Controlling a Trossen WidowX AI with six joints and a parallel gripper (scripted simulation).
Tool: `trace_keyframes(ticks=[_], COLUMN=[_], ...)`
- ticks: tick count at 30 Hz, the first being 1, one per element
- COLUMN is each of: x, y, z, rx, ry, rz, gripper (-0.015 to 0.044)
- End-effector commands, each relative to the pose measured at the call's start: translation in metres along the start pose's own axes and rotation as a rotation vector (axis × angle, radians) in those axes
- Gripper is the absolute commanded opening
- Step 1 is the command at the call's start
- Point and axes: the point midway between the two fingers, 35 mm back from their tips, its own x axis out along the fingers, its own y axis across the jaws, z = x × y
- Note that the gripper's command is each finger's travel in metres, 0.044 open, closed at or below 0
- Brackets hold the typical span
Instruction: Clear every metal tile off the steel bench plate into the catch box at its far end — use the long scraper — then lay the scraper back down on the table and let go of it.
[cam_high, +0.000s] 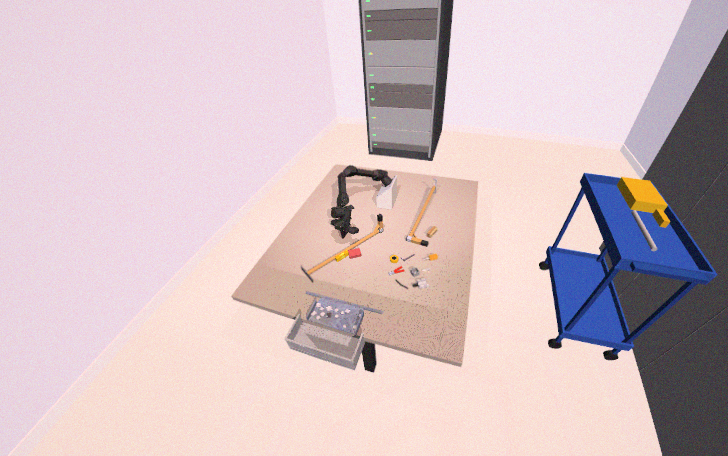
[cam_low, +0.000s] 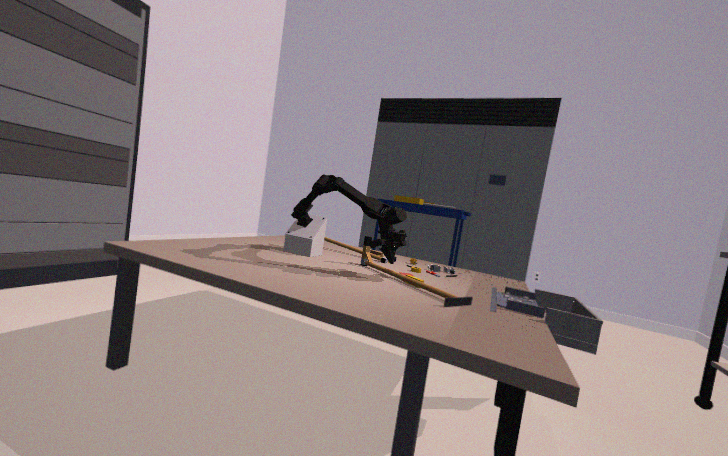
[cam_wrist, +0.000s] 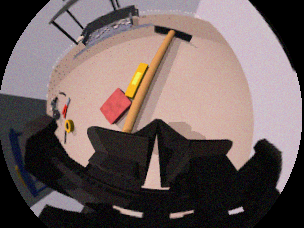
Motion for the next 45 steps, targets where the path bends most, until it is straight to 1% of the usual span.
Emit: trace_keyframes(ticks=[1, 21, 45], x=[0.008, 0.052, 0.056], y=[0.001, -0.004, 0.015], z=[-0.004, -0.029, -0.021], rx=[-0.007, -0.023, -0.022], ry=[-0.005, -0.028, -0.028], rz=[0.005, -0.001, 0.001], gripper=[0.0, 0.0, 0.0])
